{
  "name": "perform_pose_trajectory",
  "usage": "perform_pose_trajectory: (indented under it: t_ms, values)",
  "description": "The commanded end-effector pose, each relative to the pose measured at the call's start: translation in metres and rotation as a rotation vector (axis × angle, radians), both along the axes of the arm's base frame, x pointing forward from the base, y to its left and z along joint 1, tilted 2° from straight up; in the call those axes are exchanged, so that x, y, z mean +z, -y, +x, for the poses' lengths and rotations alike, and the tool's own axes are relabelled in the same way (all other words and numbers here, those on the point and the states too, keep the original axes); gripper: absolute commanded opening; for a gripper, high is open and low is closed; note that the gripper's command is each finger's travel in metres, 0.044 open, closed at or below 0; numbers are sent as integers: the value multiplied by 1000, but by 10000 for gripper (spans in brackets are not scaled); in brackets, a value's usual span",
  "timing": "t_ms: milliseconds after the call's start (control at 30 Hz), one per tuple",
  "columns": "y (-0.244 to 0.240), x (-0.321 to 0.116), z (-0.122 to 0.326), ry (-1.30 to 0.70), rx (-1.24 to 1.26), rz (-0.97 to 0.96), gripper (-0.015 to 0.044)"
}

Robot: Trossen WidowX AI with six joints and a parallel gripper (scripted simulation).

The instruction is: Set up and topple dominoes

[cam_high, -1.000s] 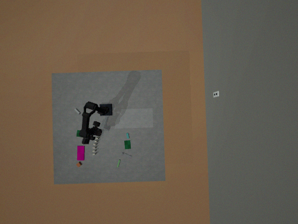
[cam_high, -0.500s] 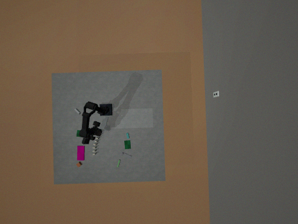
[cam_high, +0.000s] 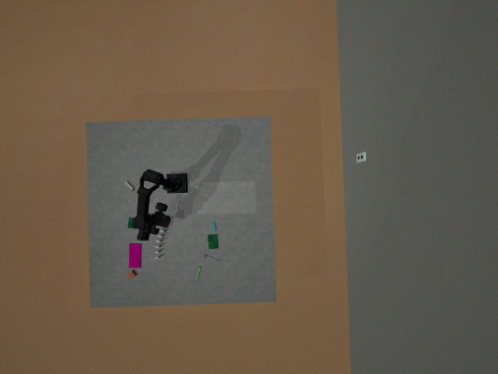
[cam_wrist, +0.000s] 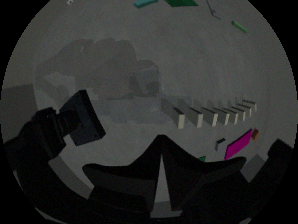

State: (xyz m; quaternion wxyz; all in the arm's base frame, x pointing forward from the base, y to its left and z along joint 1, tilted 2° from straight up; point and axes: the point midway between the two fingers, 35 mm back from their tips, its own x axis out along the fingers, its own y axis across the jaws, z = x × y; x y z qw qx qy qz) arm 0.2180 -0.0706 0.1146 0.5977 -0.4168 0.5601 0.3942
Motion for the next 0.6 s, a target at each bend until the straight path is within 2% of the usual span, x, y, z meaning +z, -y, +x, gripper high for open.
perform_pose_trajectory:
  t_ms: [0, 133, 567]
  values:
    - [0, -23, 3, -3, 6, 4, 0]
    - [0, -77, 4, -3, 6, 4, 0]
    - [4, -77, 15, -2, 6, 4, 0]
